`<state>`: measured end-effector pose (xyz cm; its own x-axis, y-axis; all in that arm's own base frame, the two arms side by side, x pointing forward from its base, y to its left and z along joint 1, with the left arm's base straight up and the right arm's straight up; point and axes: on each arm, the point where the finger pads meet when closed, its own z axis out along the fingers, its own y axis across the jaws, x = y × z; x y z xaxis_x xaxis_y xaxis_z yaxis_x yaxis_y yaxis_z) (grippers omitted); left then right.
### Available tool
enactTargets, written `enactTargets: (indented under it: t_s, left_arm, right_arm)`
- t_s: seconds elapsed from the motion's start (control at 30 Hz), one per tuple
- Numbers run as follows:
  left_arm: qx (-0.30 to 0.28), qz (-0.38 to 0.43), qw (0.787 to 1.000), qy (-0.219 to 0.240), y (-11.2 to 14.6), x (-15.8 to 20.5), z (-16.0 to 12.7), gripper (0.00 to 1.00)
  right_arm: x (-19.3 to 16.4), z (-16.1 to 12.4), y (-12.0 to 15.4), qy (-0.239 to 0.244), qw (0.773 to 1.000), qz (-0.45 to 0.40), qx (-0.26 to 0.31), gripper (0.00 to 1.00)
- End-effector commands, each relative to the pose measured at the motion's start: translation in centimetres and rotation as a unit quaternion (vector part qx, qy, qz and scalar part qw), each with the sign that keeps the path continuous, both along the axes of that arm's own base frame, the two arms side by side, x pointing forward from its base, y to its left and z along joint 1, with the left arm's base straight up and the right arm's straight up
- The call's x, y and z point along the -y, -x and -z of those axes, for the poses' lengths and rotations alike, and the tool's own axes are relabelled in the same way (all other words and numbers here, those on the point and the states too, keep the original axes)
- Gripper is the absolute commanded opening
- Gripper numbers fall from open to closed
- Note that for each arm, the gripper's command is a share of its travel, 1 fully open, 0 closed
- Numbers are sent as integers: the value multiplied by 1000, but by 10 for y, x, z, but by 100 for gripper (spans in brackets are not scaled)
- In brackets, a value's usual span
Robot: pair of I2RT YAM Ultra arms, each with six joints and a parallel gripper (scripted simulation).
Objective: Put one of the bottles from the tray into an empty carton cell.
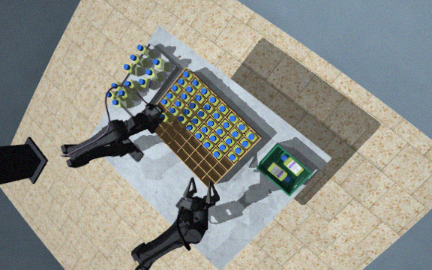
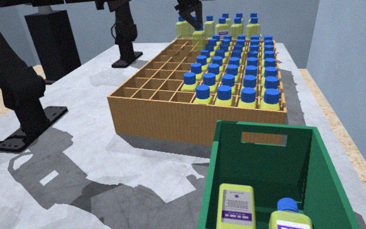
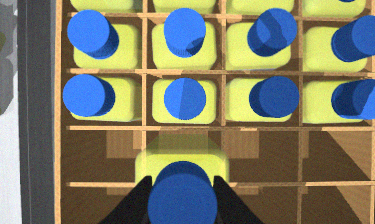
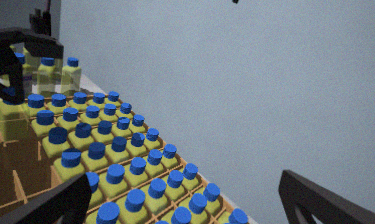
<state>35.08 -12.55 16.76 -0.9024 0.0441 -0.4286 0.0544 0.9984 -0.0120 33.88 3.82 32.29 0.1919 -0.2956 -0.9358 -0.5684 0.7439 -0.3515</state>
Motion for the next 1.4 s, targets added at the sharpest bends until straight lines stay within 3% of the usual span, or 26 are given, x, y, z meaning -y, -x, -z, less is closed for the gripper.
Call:
enactTargets:
  t_s: [0.0, 0.27, 0.3, 0.4, 0.7, 0.77, 0.87, 0.9, 0.97, 1.07, 1.17, 1.37]
  left_arm:
    - [53, -8, 998, 18, -12, -1, -20, 30]
    - [54, -8, 998, 19, -13, 1, -17, 30]
    - [44, -5, 999, 15, -9, 1, -3, 30]
    - [54, -5, 998, 20, -14, 2, -10, 30]
    - [28, 0, 1000, 8, -15, 8, 24, 30]
    - [46, 3, 999, 15, -10, 9, 10, 30]
    - [52, -7, 998, 17, -18, 3, 9, 30]
    - [42, -15, 999, 13, -10, -5, 22, 30]
    - [33, 2, 999, 8, -16, 7, 27, 30]
    - [54, -5, 998, 21, -17, 2, 12, 30]
    - [40, 1, 999, 11, -7, 5, 34, 30]
    - [57, -9, 998, 18, -23, 3, 20, 30]
  right_arm:
    - [-1, -6, 2, 1, 1000, -1, 6, 100]
    - [-1, -6, 2, 1, 1000, -1, 6, 100]
    - [-1, -6, 2, 1, 1000, -1, 6, 100]
    - [-1, -6, 2, 1, 1000, -1, 6, 100]
    - [-1, -6, 2, 1, 1000, -1, 6, 100]
    - [-1, -6, 2, 1, 1000, -1, 6, 100]
    - [-1, -6, 2, 1, 1000, -1, 6, 100]
    - [-1, -6, 2, 1, 1000, -1, 6, 100]
    - [-1, -6, 2, 1, 1000, -1, 6, 100]
    - [-1, -6, 2, 1, 1000, -1, 6, 100]
    - [-1, -6, 2, 1, 1000, -1, 6, 100]
    - [-1, -6, 2, 1, 1000, -1, 6, 100]
